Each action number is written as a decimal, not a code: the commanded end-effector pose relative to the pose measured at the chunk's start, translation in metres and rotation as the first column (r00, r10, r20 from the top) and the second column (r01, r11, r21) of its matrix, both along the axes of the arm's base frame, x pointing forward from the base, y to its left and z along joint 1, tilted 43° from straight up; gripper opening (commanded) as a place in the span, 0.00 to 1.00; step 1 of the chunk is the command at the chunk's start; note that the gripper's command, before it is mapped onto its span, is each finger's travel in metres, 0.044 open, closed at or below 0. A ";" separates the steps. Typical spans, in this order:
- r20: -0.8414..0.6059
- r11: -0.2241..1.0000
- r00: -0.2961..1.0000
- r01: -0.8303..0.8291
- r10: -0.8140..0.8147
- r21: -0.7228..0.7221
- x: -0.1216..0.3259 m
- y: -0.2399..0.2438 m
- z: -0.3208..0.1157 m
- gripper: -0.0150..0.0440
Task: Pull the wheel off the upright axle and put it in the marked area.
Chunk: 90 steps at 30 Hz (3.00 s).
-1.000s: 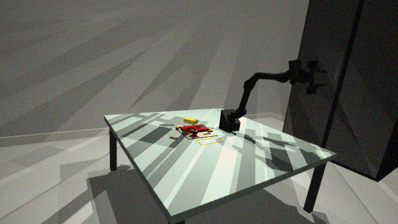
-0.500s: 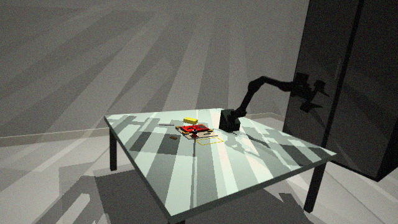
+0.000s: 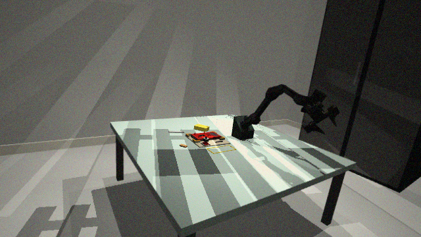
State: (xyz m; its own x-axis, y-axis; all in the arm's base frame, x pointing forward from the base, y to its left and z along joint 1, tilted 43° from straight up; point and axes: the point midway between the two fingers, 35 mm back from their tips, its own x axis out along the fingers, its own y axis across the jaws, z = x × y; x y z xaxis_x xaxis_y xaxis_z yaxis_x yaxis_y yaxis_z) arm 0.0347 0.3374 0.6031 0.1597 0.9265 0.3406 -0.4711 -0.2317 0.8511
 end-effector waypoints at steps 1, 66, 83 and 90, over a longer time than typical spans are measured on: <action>0.045 0.994 0.997 0.064 -0.060 -0.094 0.024 0.018 -0.025 0.76; -0.212 0.264 0.973 -0.182 -0.092 -0.947 0.359 -0.196 -0.498 0.76; -0.438 0.402 0.893 -0.367 -0.099 -0.839 0.336 -0.279 -0.547 0.76; -0.439 0.401 0.893 -0.367 -0.099 -0.839 0.328 -0.285 -0.551 0.76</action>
State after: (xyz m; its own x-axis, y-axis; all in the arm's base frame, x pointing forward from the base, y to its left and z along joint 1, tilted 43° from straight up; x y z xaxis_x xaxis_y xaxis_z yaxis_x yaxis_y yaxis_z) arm 0.3655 0.0535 0.0530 -0.1092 0.6647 -0.7391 -0.1110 0.7308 0.6735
